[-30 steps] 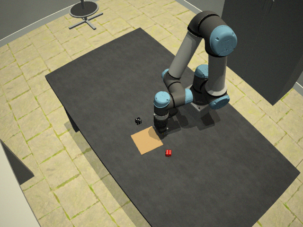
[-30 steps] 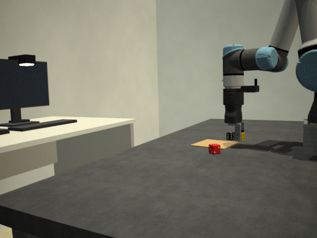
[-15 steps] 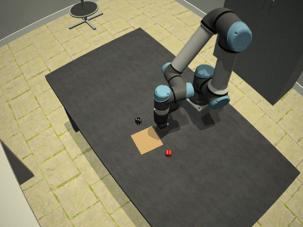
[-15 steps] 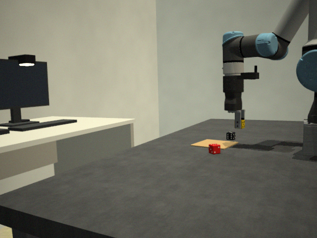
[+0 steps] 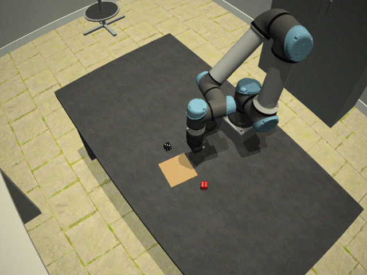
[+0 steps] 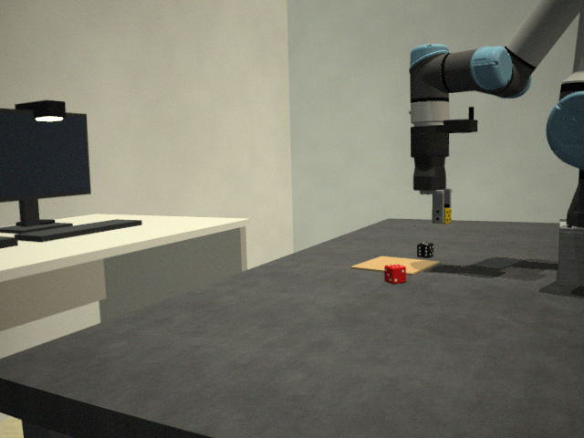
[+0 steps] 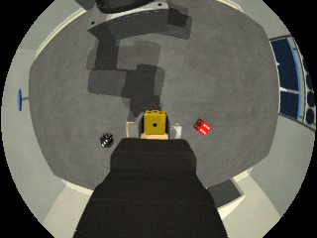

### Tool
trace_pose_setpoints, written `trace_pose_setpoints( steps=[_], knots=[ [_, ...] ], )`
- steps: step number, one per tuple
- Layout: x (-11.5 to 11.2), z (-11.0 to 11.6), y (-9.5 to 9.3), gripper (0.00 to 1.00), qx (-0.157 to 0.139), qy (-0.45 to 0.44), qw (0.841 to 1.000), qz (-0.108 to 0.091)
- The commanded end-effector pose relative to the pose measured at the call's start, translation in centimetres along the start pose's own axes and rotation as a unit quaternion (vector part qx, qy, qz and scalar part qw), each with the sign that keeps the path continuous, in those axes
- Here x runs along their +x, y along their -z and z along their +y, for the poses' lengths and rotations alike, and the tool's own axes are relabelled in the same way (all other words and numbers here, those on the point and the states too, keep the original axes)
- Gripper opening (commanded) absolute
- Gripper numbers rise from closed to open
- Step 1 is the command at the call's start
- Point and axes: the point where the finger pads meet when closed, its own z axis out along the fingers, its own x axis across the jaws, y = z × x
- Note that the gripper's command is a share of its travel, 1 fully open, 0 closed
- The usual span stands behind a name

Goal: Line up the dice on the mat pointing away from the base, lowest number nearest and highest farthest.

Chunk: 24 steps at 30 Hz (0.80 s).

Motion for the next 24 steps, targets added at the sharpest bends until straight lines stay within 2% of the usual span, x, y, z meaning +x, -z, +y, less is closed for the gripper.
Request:
trace_pose_setpoints(
  steps=[1,8,13,15,17,24],
  knots=[
    [0.0,0.0,0.2,0.57,0.0,0.0,1.0,0.0],
    [-0.1,0.4,0.2,0.57,0.0,0.005,1.0,0.0],
    [-1.4,5.1,0.6,0.57,0.0,0.067,0.998,0.0],
    [-1.4,5.1,0.6,0.57,0.0,0.067,0.998,0.0],
    [-1.6,6.0,0.6,0.57,0.0,0.08,0.997,0.0],
    [-1.6,6.1,0.6,0.57,0.0,0.08,0.997,0.0]
  ],
)
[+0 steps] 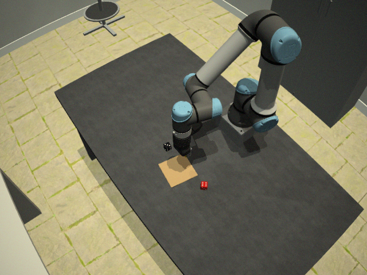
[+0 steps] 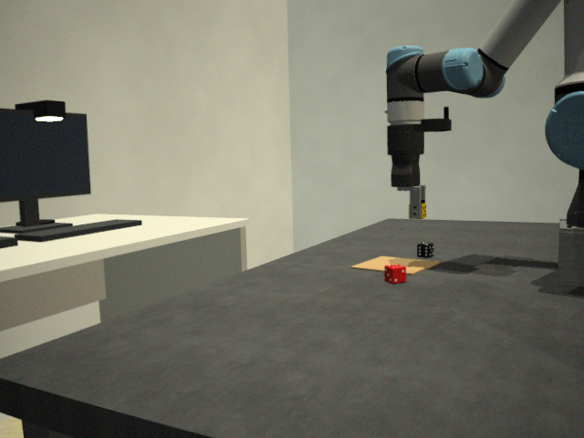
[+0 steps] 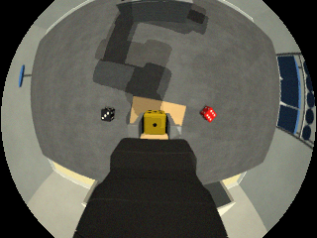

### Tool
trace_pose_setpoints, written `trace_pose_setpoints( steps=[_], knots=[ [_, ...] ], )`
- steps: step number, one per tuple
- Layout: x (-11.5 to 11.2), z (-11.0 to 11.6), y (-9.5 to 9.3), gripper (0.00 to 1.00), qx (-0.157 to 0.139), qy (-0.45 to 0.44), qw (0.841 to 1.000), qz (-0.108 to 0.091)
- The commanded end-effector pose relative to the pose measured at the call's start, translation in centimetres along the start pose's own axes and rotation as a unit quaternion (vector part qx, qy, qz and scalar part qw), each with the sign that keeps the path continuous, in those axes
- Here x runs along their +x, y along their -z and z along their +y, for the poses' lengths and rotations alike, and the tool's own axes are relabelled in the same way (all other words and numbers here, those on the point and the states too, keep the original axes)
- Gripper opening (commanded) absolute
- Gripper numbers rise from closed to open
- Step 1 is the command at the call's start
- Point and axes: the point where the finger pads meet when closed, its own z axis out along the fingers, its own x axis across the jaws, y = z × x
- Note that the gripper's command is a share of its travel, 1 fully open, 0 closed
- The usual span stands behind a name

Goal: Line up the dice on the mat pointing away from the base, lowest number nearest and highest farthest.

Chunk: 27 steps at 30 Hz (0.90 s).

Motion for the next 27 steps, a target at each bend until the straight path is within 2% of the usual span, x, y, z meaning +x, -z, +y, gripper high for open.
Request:
trace_pose_setpoints(
  steps=[1,12,17,23,25,27],
  knots=[
    [-0.1,0.3,0.0,0.57,0.0,0.005,1.0,0.0],
    [-0.1,0.3,-0.5,0.57,0.001,0.005,1.0,0.0],
    [-0.1,0.3,-2.0,0.57,0.001,0.005,1.0,0.0],
    [-0.2,0.3,-4.7,0.57,0.001,0.005,1.0,0.0],
    [-0.2,0.3,-4.7,0.57,0.001,0.005,1.0,0.0],
    [-0.2,0.3,-5.6,0.57,0.001,0.005,1.0,0.0]
  ],
)
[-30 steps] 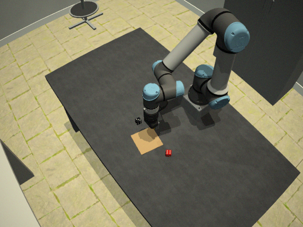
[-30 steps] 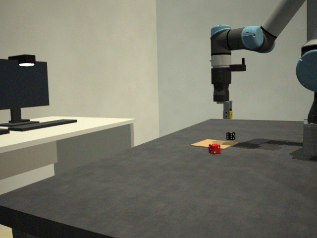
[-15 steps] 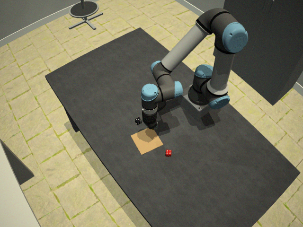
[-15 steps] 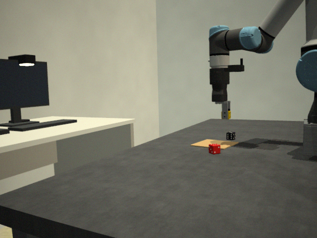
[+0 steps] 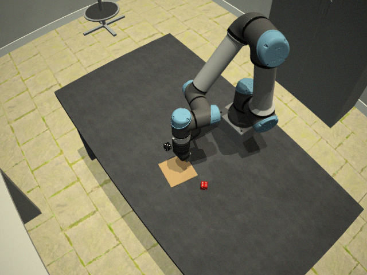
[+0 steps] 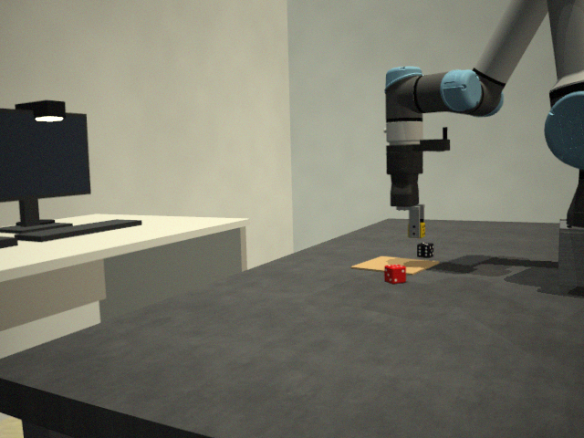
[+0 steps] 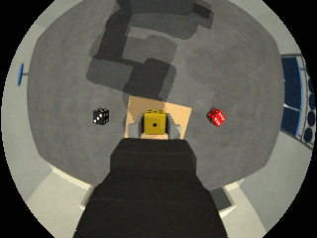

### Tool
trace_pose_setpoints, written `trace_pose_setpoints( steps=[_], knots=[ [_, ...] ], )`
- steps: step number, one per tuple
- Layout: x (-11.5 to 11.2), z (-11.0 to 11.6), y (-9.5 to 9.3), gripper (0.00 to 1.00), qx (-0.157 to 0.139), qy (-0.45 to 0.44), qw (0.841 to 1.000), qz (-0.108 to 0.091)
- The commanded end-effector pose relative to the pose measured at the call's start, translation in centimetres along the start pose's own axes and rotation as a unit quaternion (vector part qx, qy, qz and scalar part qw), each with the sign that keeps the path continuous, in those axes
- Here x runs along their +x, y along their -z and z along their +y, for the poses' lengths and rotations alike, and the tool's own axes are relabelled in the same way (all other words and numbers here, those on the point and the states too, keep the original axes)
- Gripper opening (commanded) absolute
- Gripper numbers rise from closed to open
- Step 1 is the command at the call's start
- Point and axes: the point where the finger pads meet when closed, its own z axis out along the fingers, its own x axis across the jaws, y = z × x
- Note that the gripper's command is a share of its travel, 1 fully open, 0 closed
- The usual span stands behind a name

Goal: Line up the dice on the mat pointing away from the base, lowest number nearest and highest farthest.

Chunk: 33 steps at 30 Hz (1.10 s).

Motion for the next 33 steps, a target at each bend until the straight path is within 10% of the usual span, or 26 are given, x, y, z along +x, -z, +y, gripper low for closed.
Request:
trace_pose_setpoints(
  steps=[1,12,33],
  knots=[
    [0.0,0.0,-2.0,0.57,-0.001,0.0,1.0,0.0],
    [0.0,0.1,-5.3,0.57,-0.001,0.0,1.0,0.0],
    [0.0,0.1,-5.5,0.57,-0.001,0.0,1.0,0.0]
  ],
)
